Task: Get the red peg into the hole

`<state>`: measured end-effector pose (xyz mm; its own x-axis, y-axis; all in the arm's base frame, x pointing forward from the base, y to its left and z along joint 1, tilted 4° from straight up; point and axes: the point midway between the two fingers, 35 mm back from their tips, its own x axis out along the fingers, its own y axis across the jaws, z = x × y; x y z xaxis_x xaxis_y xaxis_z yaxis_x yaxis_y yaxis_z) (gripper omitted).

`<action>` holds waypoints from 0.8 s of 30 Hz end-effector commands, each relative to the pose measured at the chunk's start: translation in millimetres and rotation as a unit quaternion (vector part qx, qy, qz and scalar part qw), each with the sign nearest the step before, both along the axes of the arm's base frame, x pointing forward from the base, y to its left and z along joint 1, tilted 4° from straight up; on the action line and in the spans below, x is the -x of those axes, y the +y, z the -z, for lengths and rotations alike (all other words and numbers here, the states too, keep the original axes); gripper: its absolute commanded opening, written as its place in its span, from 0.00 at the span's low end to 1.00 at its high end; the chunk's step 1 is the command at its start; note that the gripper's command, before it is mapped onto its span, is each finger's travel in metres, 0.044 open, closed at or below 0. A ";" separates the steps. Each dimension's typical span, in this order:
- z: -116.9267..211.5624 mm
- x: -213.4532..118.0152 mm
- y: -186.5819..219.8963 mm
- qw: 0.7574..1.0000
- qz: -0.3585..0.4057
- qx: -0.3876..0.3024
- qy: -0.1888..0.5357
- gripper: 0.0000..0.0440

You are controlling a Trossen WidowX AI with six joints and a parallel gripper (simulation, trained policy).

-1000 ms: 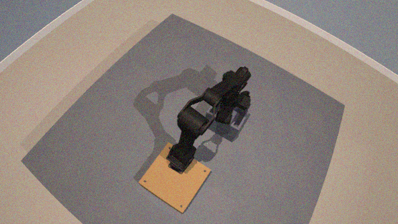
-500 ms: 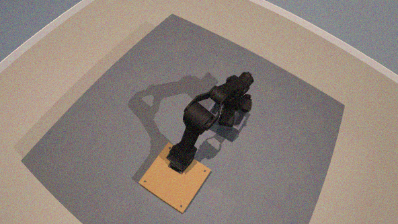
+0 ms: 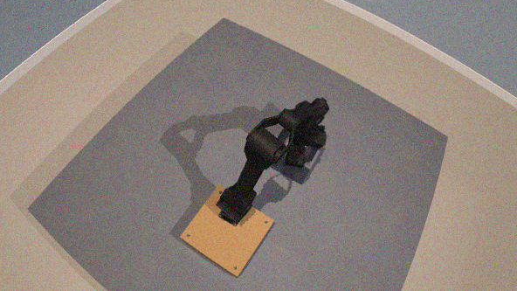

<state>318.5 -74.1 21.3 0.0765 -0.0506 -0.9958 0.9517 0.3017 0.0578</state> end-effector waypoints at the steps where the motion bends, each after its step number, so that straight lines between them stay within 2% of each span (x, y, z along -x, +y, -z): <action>1: 4.5 -1.2 -0.7 1.000 -0.007 -0.002 0.011 0.28; 3: 3.3 -2.3 0.4 1.000 -0.009 -0.009 0.011 0.27; 8: -3.5 -6.3 -1.4 0.999 -0.007 -0.036 0.012 0.36; 15: -11.9 -9.7 -4.8 0.997 0.000 -0.078 0.010 0.38; 24: -24.7 -14.4 -10.1 0.993 0.008 -0.115 0.003 0.44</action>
